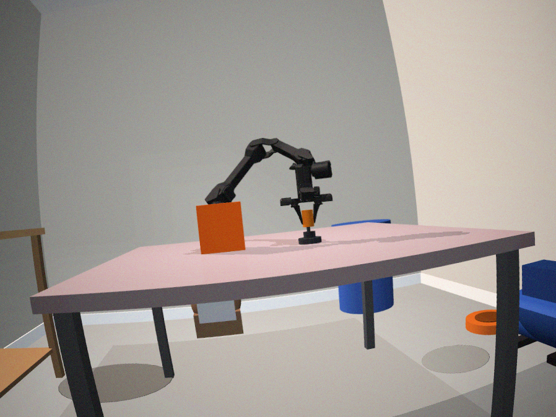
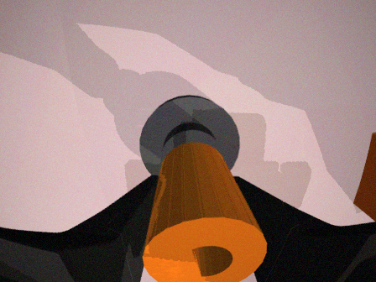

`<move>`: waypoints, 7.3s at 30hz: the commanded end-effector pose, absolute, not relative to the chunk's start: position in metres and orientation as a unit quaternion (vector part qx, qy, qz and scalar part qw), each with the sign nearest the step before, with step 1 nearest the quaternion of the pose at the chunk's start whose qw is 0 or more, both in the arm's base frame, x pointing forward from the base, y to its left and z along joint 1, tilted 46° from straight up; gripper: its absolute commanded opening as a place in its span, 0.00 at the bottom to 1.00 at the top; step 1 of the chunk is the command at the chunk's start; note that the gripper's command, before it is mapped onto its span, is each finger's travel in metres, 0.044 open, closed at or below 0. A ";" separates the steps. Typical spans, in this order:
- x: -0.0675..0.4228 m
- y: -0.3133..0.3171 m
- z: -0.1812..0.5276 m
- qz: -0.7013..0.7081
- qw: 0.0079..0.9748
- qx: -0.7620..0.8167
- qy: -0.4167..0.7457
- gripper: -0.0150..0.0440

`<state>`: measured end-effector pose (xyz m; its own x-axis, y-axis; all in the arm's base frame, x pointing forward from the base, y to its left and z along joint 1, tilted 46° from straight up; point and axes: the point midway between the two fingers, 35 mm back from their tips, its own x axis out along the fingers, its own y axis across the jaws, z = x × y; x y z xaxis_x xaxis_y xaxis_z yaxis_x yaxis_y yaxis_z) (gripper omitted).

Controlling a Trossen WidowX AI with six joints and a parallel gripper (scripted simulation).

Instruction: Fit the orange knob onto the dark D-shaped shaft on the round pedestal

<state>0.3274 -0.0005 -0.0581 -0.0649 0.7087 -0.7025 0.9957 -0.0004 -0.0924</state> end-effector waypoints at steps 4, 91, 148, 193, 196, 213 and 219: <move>0.328 -0.003 -0.055 -0.301 0.238 0.641 0.664 0.25; 0.328 0.000 -0.059 -0.426 0.107 0.676 0.592 0.25; 0.327 -0.002 -0.059 -0.448 0.081 0.679 0.576 0.25; 0.328 -0.003 -0.056 -0.478 0.046 0.682 0.551 0.25; 0.328 -0.003 -0.056 -0.478 0.046 0.682 0.551 0.25; 0.328 0.000 -0.060 -0.477 0.046 0.683 0.551 0.25; 0.328 0.000 -0.061 -0.477 0.046 0.683 0.551 0.25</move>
